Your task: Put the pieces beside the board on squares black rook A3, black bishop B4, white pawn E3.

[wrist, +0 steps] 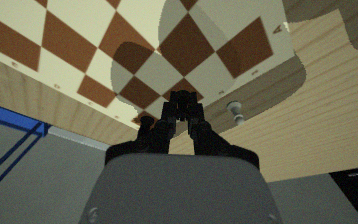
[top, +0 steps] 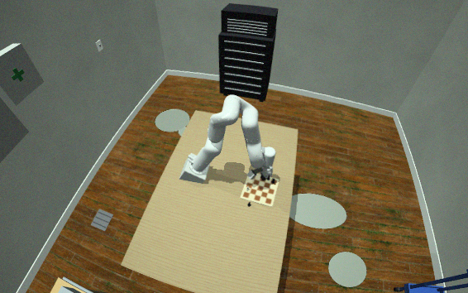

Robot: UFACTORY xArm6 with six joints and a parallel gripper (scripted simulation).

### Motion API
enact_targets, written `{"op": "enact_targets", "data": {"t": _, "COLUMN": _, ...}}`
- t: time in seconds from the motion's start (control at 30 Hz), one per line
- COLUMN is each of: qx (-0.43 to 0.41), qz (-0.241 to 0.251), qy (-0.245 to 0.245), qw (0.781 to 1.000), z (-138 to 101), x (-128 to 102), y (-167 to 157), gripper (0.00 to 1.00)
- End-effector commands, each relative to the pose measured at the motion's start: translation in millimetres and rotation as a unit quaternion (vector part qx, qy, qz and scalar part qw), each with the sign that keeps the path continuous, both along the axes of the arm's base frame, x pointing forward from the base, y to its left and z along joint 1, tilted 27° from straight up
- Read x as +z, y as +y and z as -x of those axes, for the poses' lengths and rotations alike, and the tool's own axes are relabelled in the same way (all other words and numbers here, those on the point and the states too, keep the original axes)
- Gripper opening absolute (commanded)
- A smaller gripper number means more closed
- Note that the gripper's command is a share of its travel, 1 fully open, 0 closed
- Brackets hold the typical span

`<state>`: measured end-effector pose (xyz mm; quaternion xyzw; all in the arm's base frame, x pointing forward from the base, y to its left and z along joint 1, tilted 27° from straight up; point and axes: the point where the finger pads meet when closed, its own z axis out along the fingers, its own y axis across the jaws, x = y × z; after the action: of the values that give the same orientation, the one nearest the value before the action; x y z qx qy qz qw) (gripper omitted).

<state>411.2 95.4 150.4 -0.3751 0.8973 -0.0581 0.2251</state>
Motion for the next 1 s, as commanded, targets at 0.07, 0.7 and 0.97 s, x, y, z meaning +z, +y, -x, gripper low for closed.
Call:
{"op": "enact_targets", "data": {"t": 0.07, "qx": 0.000, "qz": 0.000, "qy": -0.002, "qw": 1.000, "z": -1, "x": 1, "y": 0, "gripper": 0.22}}
{"op": "enact_targets", "data": {"t": 0.7, "qx": 0.000, "qz": 0.000, "qy": -0.002, "qw": 1.000, "z": -1, "x": 1, "y": 0, "gripper": 0.37}}
{"op": "enact_targets", "data": {"t": 0.97, "qx": 0.000, "qz": 0.000, "qy": -0.002, "qw": 1.000, "z": 5, "x": 14, "y": -1, "gripper": 0.37}}
